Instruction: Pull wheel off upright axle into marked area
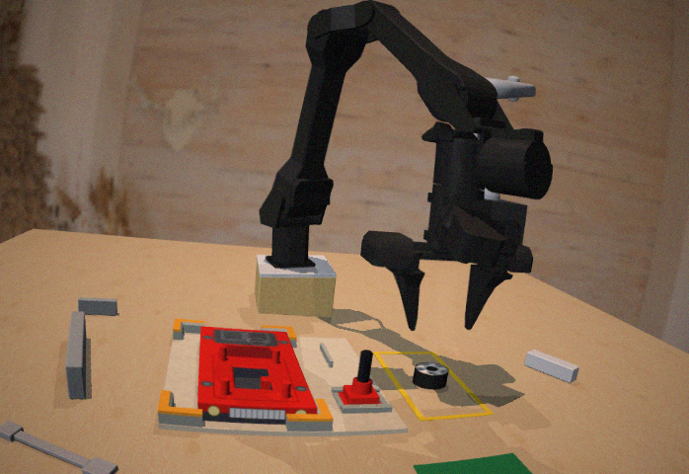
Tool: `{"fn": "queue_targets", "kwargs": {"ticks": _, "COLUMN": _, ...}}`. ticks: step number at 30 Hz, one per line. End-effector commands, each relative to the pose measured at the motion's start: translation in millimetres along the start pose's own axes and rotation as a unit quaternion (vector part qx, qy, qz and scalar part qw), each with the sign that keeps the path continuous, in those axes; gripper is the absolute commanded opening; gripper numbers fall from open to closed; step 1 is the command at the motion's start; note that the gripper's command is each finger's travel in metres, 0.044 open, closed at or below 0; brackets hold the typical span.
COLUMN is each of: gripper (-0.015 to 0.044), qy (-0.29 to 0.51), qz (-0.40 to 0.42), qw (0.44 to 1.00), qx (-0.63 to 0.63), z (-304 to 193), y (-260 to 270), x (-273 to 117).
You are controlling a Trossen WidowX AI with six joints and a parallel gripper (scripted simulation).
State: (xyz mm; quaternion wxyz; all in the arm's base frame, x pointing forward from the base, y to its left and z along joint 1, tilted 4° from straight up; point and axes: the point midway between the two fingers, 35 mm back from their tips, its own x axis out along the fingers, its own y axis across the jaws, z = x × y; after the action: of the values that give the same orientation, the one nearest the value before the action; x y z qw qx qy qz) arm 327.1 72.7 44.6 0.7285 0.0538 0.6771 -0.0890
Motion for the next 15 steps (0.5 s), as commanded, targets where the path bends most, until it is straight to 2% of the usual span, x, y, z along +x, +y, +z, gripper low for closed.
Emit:
{"fn": "queue_targets", "kwargs": {"ticks": 1, "gripper": 0.0405, "qy": 0.006, "qz": -0.003, "qw": 1.000, "qx": 0.000, "z": -18, "y": -8, "x": -12}}
{"fn": "queue_targets", "kwargs": {"ticks": 3, "gripper": 0.0440, "qy": 0.007, "qz": -0.003, "qw": 1.000, "qx": 0.001, "z": -35, "y": -15, "x": -25}}
{"fn": "queue_targets", "kwargs": {"ticks": 8, "gripper": 0.0440, "qy": 0.012, "qz": -0.005, "qw": 1.000, "qx": 0.001, "z": -76, "y": -33, "x": -48}}
{"fn": "queue_targets", "kwargs": {"ticks": 15, "gripper": 0.0440, "qy": 0.012, "qz": -0.006, "qw": 1.000, "qx": 0.001, "z": -81, "y": -35, "x": -50}}
